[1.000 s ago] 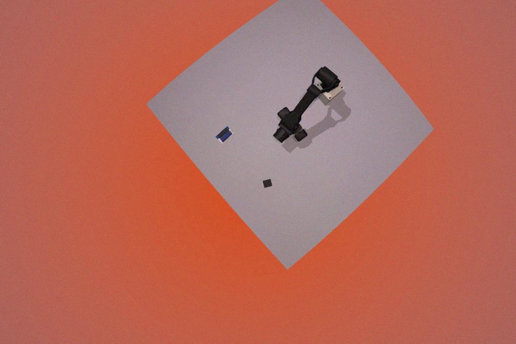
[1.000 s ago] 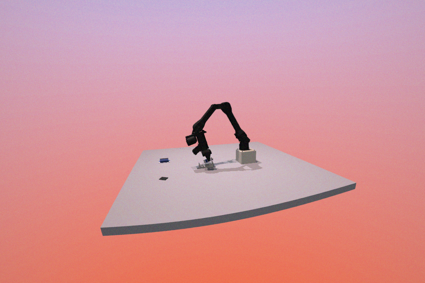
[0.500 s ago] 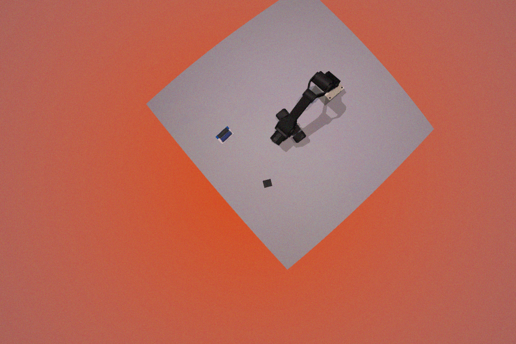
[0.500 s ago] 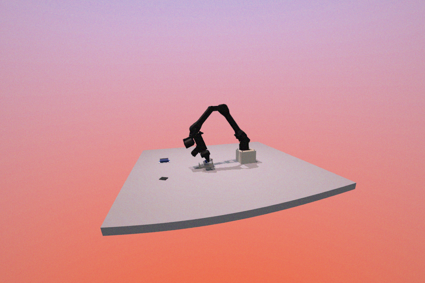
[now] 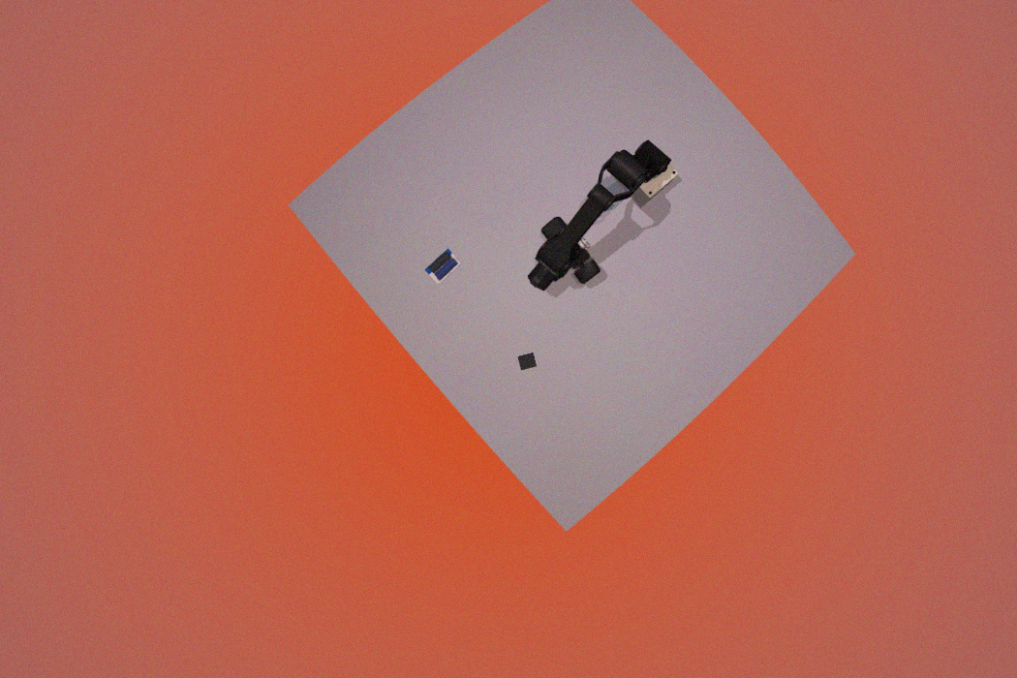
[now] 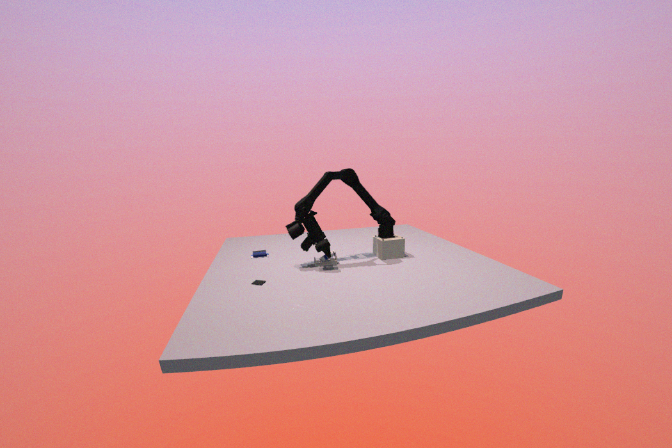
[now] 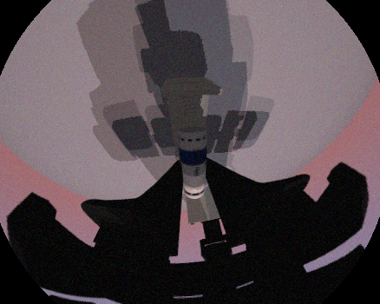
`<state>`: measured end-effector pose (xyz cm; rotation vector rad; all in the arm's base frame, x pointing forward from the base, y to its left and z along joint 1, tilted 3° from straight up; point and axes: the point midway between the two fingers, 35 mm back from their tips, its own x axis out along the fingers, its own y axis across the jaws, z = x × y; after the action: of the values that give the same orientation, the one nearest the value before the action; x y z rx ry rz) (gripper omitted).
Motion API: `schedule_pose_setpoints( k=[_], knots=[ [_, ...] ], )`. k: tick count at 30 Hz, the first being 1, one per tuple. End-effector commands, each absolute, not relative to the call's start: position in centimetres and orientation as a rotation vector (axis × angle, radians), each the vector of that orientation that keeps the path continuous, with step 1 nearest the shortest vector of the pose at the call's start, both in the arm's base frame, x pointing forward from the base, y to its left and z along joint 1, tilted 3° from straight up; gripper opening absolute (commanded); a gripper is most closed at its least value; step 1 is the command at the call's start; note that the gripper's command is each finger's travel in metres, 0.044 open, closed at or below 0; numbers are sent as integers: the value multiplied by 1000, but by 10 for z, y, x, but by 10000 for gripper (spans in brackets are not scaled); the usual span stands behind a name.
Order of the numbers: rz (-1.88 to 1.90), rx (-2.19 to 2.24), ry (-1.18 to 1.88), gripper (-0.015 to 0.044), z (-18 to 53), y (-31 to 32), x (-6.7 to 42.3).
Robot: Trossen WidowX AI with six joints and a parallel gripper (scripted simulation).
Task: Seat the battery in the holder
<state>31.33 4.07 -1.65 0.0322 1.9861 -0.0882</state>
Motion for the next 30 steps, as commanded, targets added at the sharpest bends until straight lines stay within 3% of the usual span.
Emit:
schedule_pose_setpoints(
  k=[1, 30],
  knots=[
    [-83, 35, 2009, 77, -19, 41, 315],
    [-86, 31, 2049, 77, -23, 40, 328]
  ],
)
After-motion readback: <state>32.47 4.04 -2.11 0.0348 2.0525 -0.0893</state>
